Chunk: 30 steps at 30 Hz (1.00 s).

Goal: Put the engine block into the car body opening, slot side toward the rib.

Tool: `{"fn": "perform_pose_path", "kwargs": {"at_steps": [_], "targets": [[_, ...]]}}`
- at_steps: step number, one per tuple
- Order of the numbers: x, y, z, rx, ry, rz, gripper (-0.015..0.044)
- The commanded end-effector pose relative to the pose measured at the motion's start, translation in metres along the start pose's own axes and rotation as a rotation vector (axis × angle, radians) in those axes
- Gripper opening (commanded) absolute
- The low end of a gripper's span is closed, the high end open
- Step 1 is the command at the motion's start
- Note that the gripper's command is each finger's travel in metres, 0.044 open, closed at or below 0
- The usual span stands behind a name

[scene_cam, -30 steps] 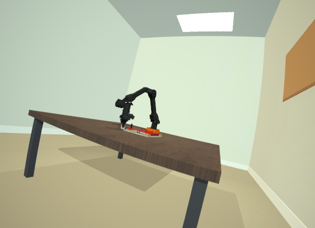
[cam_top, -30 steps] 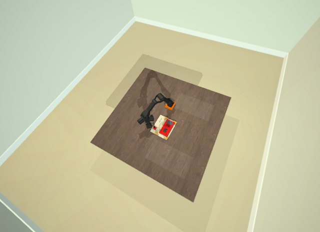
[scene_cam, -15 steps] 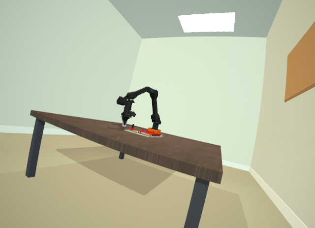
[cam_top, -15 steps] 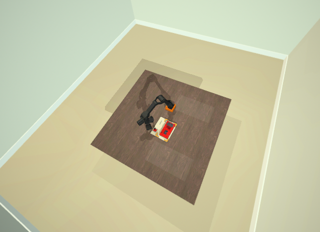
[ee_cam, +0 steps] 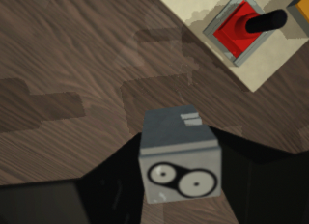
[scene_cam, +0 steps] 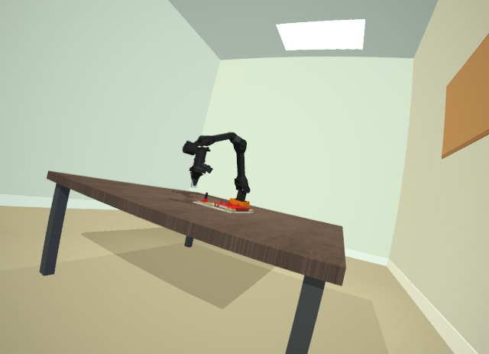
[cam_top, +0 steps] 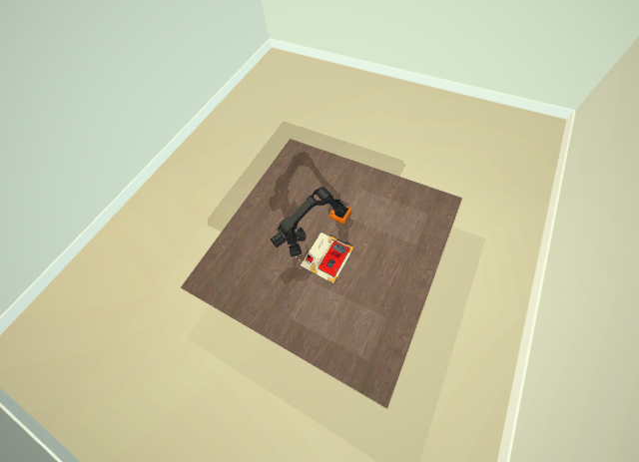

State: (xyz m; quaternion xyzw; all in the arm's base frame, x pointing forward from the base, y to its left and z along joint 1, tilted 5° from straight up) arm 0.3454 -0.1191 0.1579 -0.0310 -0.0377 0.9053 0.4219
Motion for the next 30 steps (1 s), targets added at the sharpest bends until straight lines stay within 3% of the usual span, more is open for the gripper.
{"fn": "perform_pose_path", "kwargs": {"at_steps": [1, 18, 30], "targets": [[0.000, 0.000, 0.011, -0.001, 0.001, 0.004, 0.0000], [0.007, 0.004, 0.064, -0.001, 0.000, 0.004, 0.0000], [0.007, 0.004, 0.039, -0.003, 0.014, 0.004, 0.0000]]}}
Point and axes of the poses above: the point midway between the two fingers, 35 mm back from their tips, its own z axis back along the fingers, its own y axis across the jaws, x = y × z, the point moved 6 cm from there along z, back along the fingers, and after that the axes turned 10 degrees about -z, right-handed, at the moved point
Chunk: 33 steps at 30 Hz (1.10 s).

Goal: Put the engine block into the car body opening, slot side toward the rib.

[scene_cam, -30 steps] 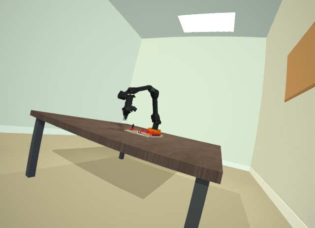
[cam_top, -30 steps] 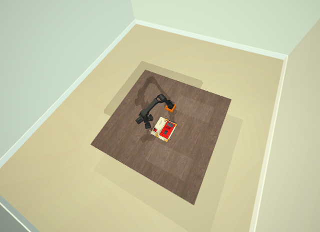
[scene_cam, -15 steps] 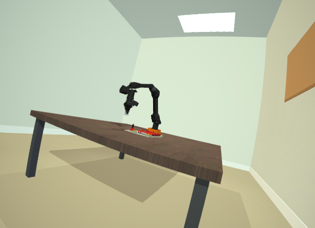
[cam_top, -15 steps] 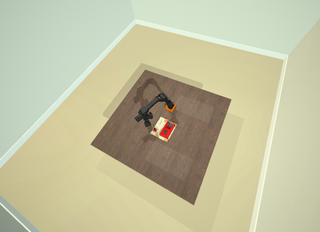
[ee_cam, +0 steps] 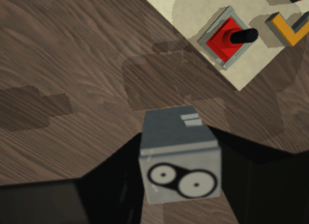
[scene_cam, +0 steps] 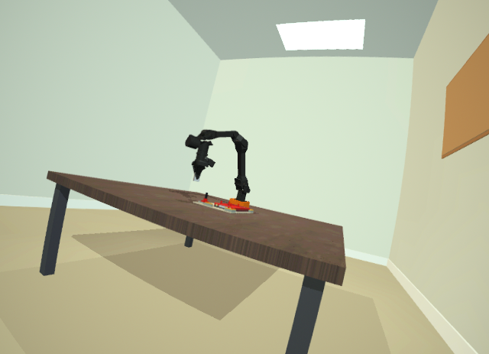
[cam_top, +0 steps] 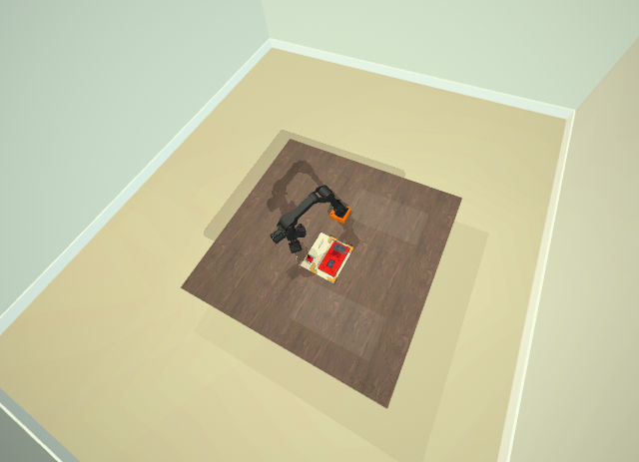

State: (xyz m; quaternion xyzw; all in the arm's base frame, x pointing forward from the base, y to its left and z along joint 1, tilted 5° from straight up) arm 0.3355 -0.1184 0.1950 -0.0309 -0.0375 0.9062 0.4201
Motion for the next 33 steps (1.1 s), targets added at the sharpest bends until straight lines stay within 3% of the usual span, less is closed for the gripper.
{"fn": "perform_pose_path", "kwargs": {"at_steps": [1, 9, 26, 33], "targets": [[0.002, 0.000, 0.002, -0.005, 0.023, 0.000, 0.0000], [0.012, 0.002, 0.001, -0.023, 0.139, 0.002, 0.0000], [0.060, 0.010, -0.021, -0.122, 0.692, 0.000, 0.0000], [0.061, 0.009, -0.037, -0.128, 0.714, -0.002, 0.0000]]}}
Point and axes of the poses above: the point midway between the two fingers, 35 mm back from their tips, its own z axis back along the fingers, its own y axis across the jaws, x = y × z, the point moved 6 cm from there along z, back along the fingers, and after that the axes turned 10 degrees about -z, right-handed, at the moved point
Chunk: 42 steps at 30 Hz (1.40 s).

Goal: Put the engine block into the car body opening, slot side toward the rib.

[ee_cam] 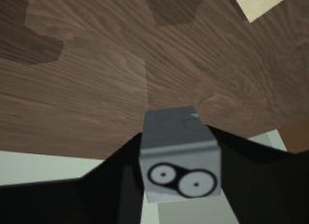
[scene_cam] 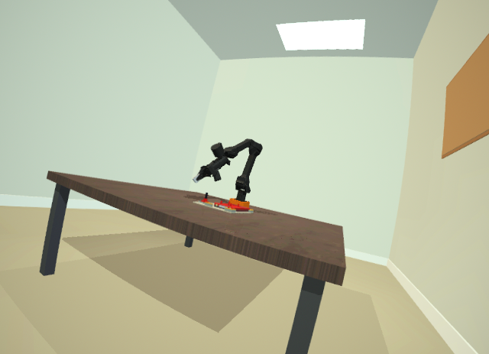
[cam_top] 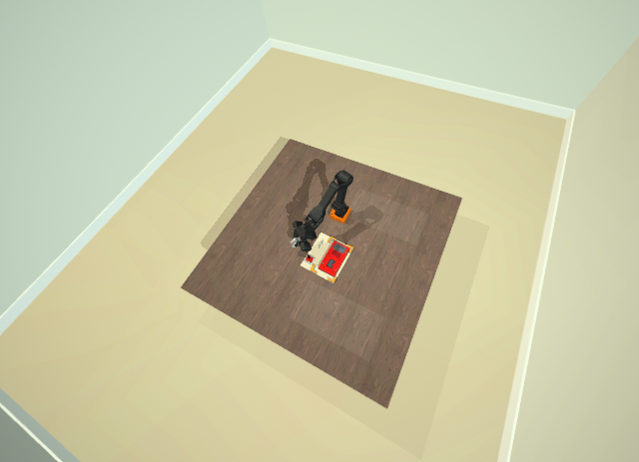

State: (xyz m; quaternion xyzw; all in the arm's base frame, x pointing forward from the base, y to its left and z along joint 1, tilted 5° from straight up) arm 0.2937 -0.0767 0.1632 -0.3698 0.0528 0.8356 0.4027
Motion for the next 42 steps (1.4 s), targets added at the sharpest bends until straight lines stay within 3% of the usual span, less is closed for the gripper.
{"fn": "perform_pose_path", "kwargs": {"at_steps": [1, 42], "targets": [[0.006, 0.002, -0.006, 0.004, 0.006, -0.004, 0.0000], [0.059, 0.011, -0.065, 0.004, 0.005, -0.004, 0.0000]]}}
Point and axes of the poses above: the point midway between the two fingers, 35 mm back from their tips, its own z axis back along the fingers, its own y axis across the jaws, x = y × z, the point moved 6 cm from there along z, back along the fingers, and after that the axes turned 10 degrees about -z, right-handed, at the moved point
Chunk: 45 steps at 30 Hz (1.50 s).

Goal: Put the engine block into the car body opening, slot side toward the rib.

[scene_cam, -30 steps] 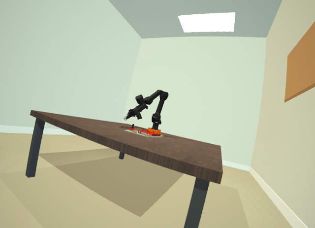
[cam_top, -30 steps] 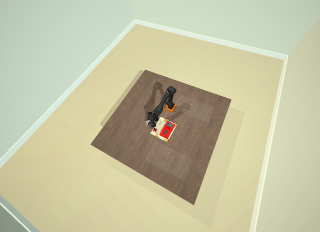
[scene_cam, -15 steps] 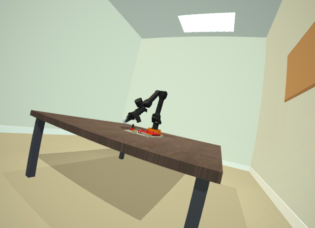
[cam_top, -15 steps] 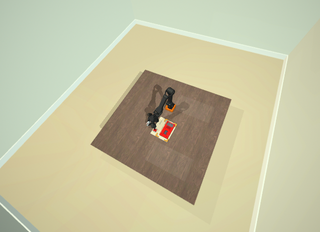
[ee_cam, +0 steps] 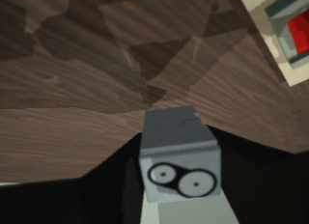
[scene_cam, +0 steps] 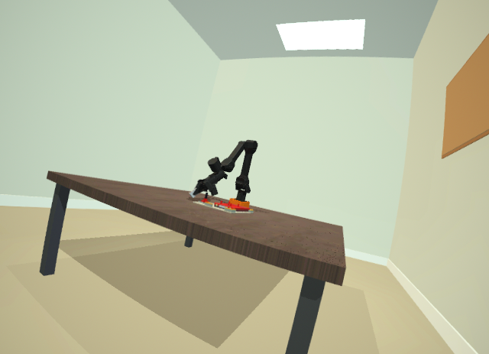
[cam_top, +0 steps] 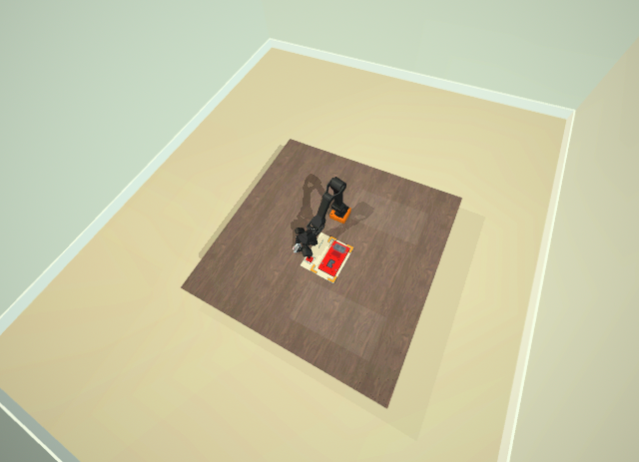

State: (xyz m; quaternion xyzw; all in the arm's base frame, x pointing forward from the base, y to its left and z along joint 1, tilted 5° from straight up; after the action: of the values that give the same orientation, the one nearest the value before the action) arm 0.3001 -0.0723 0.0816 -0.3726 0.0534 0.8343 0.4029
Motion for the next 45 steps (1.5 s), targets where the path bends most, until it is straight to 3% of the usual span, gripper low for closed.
{"fn": "perform_pose_path", "kwargs": {"at_steps": [1, 12, 29, 36, 45], "targets": [[0.006, 0.002, -0.006, 0.005, -0.002, -0.002, 0.0000], [0.012, 0.002, -0.015, 0.005, -0.002, -0.002, 0.0000], [0.011, 0.002, -0.014, -0.001, 0.010, -0.003, 0.0440], [0.009, 0.004, -0.011, 0.005, 0.006, -0.005, 0.0440], [0.011, 0.004, 0.025, 0.005, -0.003, -0.003, 0.0440]]}}
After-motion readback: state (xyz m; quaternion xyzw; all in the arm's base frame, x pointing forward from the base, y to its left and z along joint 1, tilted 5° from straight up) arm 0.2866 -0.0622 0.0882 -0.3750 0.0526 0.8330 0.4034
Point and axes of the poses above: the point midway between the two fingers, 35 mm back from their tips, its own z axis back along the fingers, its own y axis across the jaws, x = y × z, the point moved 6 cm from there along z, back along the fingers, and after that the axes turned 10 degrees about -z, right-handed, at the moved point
